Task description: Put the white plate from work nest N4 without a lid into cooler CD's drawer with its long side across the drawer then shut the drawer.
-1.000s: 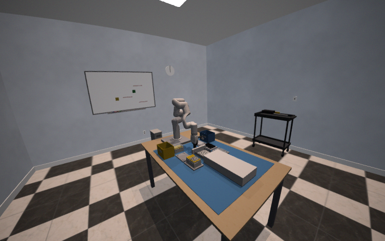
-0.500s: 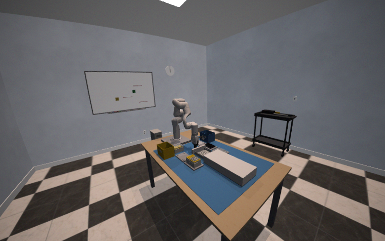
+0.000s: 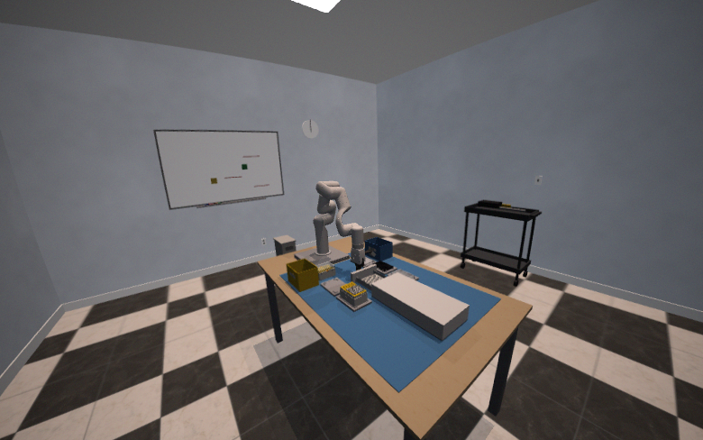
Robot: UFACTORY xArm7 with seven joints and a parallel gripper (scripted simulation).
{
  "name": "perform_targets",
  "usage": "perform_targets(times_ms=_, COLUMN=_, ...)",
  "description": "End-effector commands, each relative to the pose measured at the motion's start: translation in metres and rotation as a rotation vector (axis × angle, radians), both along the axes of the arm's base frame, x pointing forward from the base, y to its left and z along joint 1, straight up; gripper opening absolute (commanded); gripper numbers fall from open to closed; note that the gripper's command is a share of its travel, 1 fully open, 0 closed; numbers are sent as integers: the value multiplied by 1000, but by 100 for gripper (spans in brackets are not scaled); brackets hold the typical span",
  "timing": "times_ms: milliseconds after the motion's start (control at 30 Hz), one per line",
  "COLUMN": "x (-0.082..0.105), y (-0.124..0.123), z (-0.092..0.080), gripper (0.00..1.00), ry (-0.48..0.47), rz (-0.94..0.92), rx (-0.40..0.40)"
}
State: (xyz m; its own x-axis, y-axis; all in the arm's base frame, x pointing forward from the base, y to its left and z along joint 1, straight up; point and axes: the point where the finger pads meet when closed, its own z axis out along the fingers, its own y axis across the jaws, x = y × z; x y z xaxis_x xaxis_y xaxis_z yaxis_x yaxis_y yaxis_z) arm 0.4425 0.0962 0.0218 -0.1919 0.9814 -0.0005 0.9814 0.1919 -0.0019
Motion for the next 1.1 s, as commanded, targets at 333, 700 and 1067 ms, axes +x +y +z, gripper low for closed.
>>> perform_targets(times_ms=333, x=19, y=4, z=2, gripper=0, ry=-5, rz=0, rx=1)
perform_targets(times_ms=700, x=34, y=7, z=2, gripper=0, ry=-5, rz=0, rx=1)
perform_targets(times_ms=1067, x=45, y=9, z=2, gripper=0, ry=-5, rz=0, rx=1)
